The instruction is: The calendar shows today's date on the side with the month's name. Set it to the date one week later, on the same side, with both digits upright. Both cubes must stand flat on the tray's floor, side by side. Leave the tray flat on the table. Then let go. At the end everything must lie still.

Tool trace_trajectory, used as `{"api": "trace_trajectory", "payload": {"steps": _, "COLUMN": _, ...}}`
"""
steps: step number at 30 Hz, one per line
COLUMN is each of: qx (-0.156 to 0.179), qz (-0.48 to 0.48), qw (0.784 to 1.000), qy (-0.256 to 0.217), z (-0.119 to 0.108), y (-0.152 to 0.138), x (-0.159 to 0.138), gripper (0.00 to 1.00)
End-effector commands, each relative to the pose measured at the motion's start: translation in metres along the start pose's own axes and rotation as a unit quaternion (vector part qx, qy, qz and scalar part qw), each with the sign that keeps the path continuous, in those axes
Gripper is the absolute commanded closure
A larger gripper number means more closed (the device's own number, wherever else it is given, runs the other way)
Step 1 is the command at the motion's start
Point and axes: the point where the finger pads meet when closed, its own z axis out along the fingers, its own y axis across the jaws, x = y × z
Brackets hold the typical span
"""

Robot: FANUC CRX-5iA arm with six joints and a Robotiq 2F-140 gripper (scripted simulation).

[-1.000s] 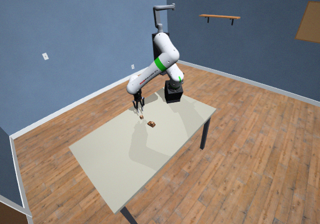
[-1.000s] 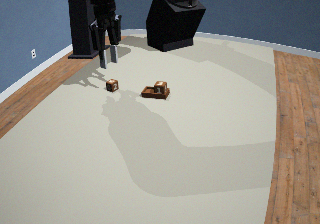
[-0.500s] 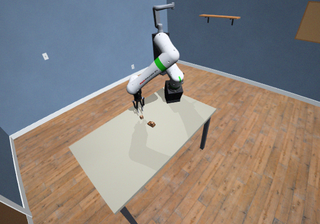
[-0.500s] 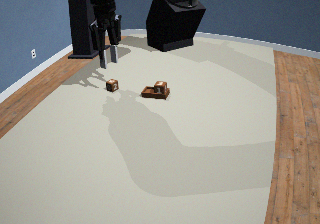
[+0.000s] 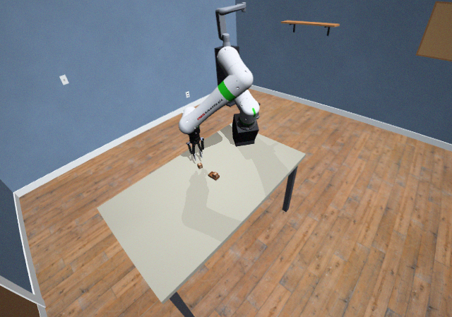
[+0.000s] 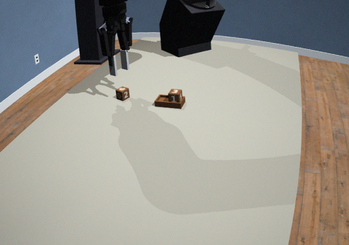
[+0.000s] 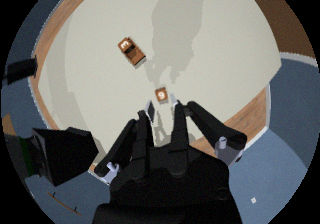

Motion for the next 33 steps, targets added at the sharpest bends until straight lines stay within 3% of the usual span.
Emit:
{"api": "trace_trajectory", "payload": {"steps": 1, "qx": 0.0, "qz": 0.0, "qw": 1.0, "qy": 0.0, "z": 0.001, "y": 0.0, "x": 0.0, "gripper": 0.71}}
{"api": "trace_trajectory", "payload": {"steps": 33, "qx": 0.0, "qz": 0.0, "qw": 1.0, "qy": 0.0, "z": 0.04, "y": 0.0, "x": 0.001, "gripper": 0.71}}
